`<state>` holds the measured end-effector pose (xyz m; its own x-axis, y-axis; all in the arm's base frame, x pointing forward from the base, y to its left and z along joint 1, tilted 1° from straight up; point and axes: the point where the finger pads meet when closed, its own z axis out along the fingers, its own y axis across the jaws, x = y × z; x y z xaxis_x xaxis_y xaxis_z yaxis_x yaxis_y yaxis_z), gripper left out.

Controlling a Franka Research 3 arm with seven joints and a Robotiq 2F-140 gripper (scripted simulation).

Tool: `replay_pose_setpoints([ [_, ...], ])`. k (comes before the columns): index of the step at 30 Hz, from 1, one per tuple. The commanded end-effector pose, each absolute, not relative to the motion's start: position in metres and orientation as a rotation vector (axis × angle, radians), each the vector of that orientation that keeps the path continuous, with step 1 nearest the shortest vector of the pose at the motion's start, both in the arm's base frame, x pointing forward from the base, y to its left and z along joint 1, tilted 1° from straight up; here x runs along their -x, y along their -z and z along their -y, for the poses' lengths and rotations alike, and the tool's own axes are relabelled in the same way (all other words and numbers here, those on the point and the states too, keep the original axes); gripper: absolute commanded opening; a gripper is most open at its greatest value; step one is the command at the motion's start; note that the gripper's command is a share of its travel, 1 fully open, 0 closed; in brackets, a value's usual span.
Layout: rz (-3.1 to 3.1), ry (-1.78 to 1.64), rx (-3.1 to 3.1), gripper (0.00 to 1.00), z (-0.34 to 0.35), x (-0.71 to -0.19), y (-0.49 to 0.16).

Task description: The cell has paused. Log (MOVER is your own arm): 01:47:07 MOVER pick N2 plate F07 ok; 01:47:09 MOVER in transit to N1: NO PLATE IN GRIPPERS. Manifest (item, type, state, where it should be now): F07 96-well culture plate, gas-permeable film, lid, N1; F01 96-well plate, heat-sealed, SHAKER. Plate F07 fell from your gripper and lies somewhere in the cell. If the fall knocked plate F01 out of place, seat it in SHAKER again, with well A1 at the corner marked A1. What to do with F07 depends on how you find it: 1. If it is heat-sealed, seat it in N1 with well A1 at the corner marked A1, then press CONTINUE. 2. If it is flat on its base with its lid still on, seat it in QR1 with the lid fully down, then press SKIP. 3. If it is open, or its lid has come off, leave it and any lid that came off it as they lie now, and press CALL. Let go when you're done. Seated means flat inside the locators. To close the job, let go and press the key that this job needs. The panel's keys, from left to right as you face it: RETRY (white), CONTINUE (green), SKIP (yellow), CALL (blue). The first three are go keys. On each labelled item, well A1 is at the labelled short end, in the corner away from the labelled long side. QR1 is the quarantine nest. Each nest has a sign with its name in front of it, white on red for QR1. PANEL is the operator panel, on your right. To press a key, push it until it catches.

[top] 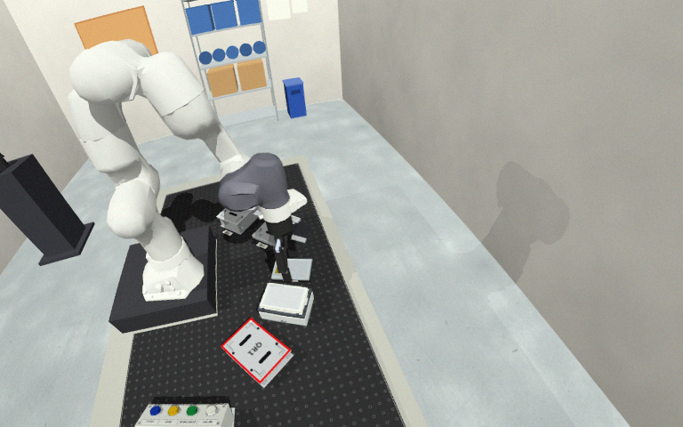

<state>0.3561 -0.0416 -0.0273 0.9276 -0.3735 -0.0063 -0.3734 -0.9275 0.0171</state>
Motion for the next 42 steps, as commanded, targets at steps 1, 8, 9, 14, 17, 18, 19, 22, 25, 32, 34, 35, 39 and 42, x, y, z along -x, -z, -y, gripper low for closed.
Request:
replay_pose_setpoints([
  [1, 0.586, -0.001, -3.073, 0.7, 0.041, -0.36, 0.028],
  [8, 0.586, -0.001, -3.073, 0.7, 0.041, -0.36, 0.031],
  [9, 0.586, -0.001, -3.073, 0.7, 0.041, -0.36, 0.032],
  [14, 0.586, -0.001, -3.073, 0.7, 0.041, -0.36, 0.034],
  [17, 0.586, -0.001, -3.073, 0.7, 0.041, -0.36, 0.036],
  [18, 0.586, -0.001, -3.073, 0.7, 0.041, -0.36, 0.036],
  [19, 0.586, -0.001, -3.073, 0.7, 0.041, -0.36, 0.037],
  [22, 0.586, -0.001, -3.073, 0.7, 0.041, -0.36, 0.038],
  [25, 0.586, -0.001, -3.073, 0.7, 0.041, -0.36, 0.038],
  [32, 0.586, -0.001, -3.073, 0.7, 0.042, -0.36, 0.039],
  [34, 0.586, -0.001, -3.073, 0.7, 0.042, -0.36, 0.04],
  [35, 0.586, -0.001, -3.073, 0.7, 0.042, -0.36, 0.04],
  [39, 0.586, -0.001, -3.073, 0.7, 0.042, -0.36, 0.04],
  [42, 0.586, -0.001, -3.073, 0.7, 0.042, -0.36, 0.04],
])
